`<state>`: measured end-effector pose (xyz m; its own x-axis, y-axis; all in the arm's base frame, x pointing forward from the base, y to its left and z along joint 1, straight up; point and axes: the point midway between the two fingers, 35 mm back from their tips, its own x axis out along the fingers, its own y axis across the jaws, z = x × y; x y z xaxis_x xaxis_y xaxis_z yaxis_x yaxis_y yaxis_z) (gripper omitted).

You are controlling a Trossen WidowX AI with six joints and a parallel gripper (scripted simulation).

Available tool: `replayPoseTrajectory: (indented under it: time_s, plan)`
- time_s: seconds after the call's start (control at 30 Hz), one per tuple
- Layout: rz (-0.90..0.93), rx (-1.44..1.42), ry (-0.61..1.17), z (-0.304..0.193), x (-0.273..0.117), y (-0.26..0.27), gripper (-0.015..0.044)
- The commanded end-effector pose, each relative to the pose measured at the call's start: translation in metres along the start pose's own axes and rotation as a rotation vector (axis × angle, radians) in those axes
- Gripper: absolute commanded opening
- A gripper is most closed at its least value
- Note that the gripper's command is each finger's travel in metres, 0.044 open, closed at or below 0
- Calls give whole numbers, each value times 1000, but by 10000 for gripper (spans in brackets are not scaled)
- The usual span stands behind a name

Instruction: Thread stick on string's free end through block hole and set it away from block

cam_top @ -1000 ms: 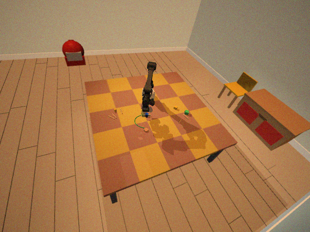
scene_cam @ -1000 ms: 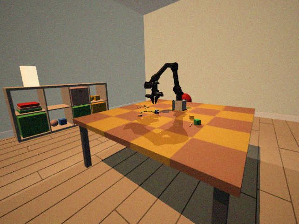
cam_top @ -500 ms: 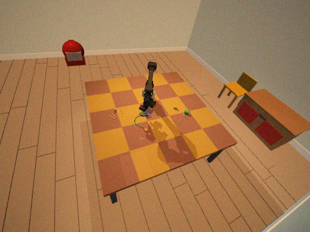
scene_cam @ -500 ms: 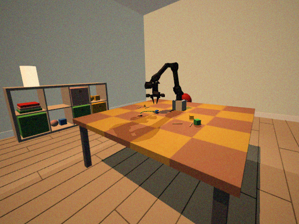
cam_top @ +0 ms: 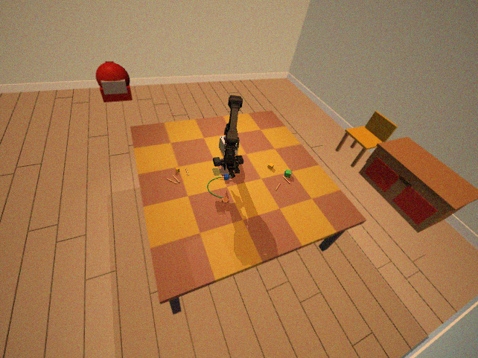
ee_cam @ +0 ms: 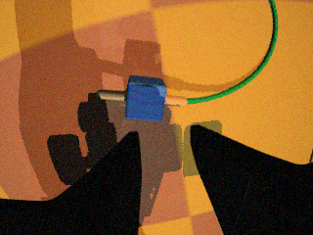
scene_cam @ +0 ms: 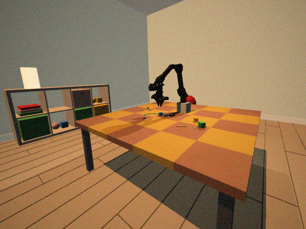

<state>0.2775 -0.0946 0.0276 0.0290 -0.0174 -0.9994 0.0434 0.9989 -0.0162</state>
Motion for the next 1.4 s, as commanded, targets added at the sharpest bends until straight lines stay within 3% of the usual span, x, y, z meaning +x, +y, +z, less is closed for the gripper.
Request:
replayPoseTrajectory:
  time_s: [0.0, 0.6, 1.37]
  plan:
    - [5, 791, 8, 1, 0, 17, 124]
    - [-2, 1784, 17, 3, 0, 33, 124]
    - [-3, 1811, 17, 3, 6, 33, 124]
